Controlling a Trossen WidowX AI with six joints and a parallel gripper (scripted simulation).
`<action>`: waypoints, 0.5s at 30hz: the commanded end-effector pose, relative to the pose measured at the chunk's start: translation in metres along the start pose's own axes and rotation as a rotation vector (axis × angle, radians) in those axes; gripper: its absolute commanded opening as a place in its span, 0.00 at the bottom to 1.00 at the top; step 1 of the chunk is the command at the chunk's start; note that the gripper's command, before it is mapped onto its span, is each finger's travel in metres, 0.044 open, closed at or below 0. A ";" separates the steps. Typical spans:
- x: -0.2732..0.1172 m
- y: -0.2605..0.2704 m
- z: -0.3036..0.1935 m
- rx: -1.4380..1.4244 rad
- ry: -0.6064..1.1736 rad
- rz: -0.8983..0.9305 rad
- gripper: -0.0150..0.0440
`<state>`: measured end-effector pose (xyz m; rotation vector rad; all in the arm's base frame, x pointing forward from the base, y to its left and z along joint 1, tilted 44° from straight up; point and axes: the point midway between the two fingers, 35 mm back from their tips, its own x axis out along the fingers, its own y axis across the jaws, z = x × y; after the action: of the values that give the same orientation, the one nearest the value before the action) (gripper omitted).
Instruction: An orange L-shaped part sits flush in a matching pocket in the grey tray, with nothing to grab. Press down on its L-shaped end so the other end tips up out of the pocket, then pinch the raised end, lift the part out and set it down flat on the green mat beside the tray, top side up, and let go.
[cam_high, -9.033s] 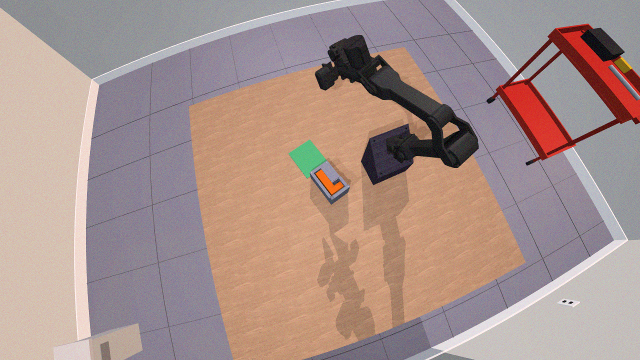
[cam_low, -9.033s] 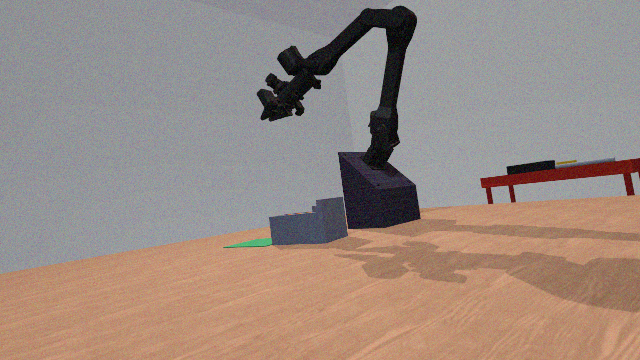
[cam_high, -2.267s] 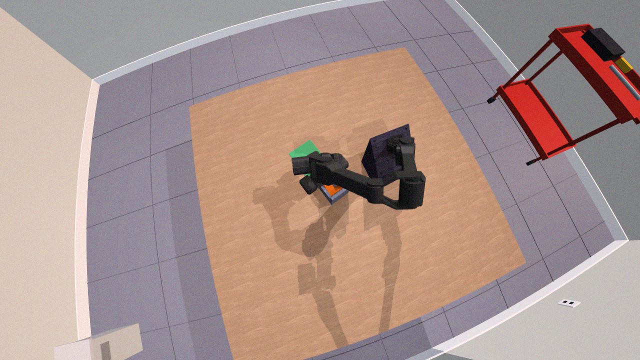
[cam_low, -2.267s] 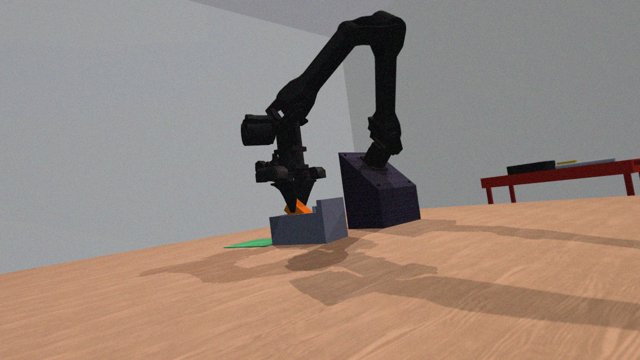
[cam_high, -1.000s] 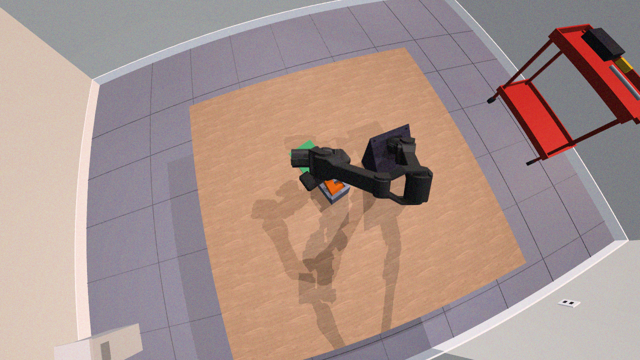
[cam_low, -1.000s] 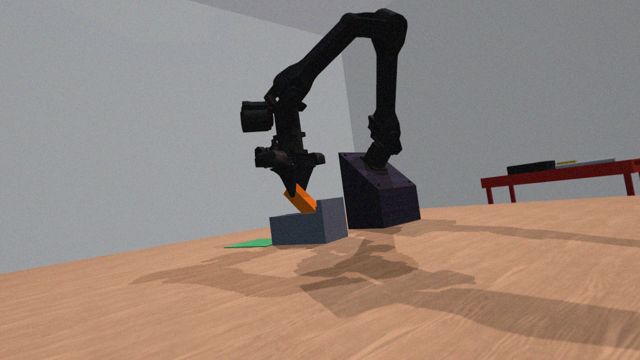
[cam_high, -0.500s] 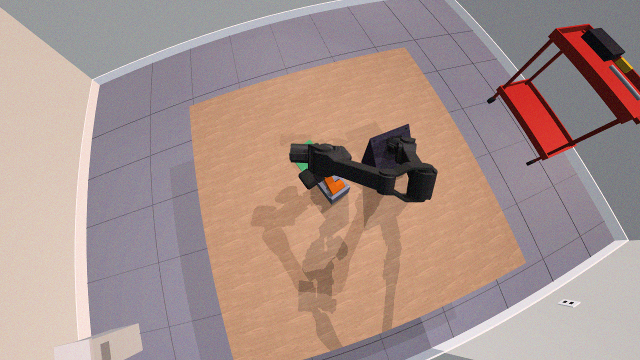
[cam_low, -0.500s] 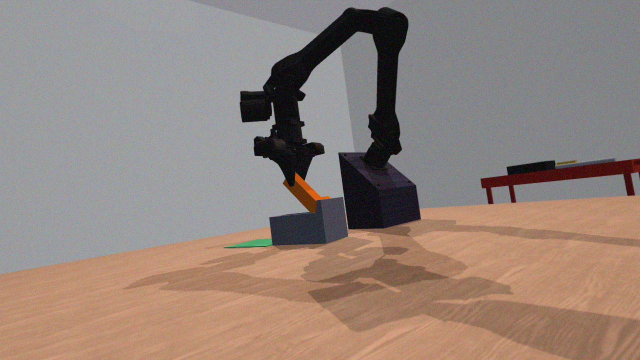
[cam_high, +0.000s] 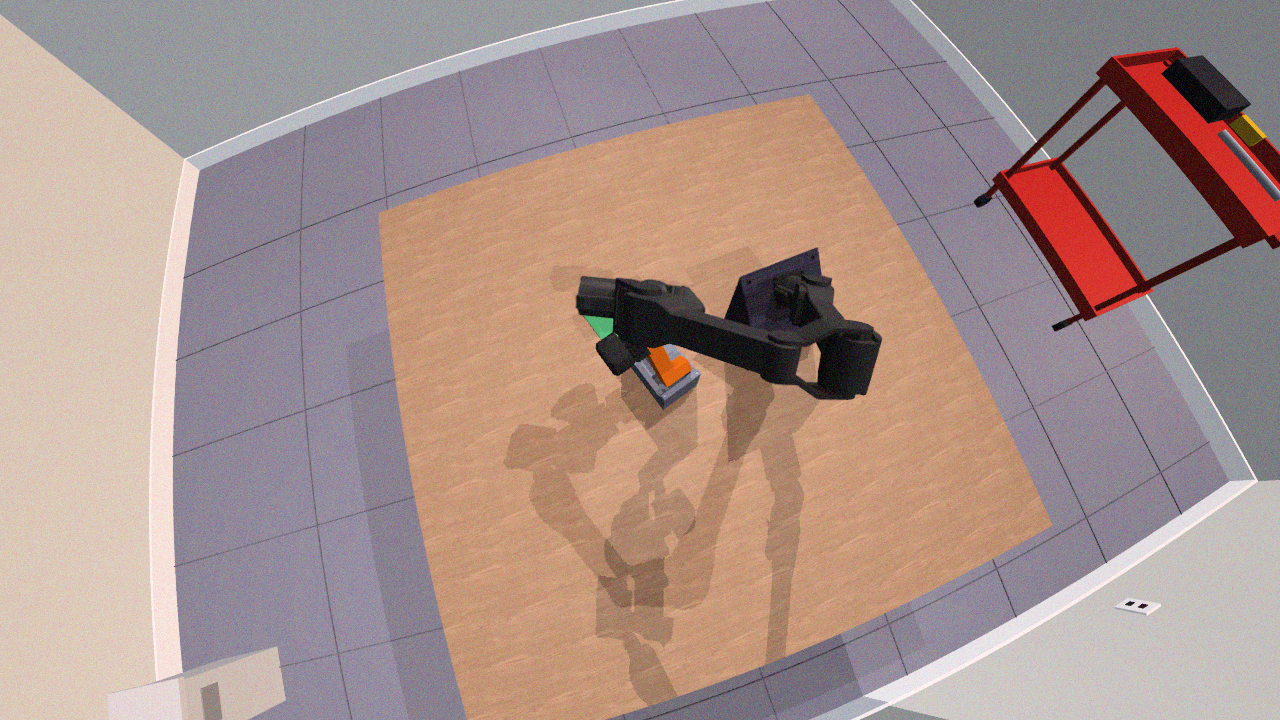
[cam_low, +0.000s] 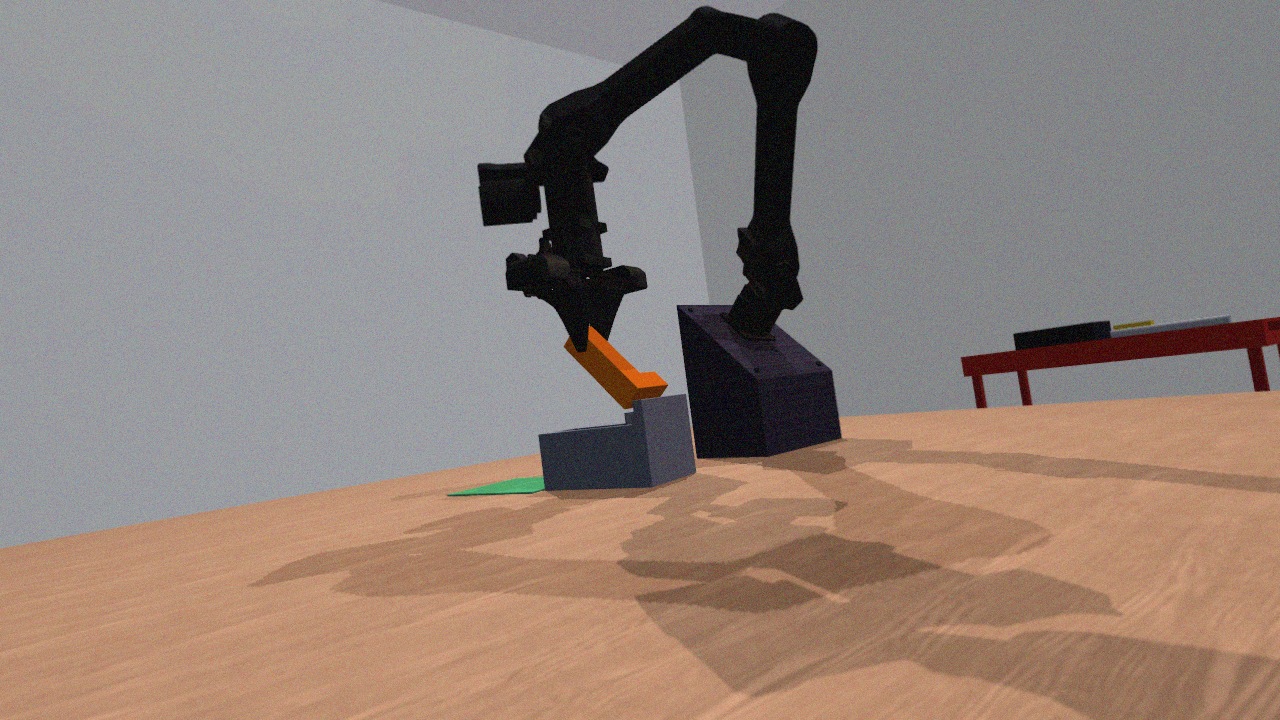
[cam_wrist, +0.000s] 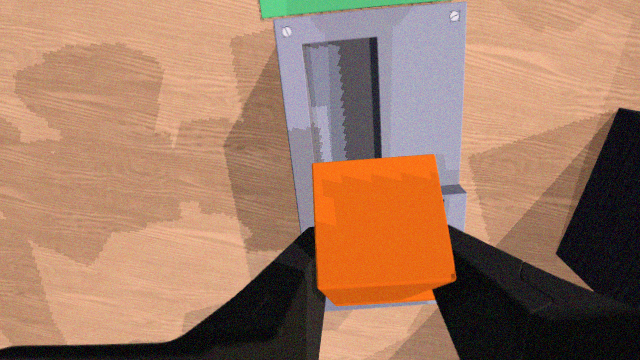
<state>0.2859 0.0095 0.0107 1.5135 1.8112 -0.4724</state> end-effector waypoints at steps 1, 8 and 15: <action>-0.006 0.003 0.002 -0.007 -0.010 0.007 0.25; -0.009 0.002 0.002 -0.007 -0.010 0.007 0.25; -0.007 0.000 0.021 -0.007 -0.011 0.007 0.25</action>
<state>0.2888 -0.0011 0.0070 1.5107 1.8088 -0.4682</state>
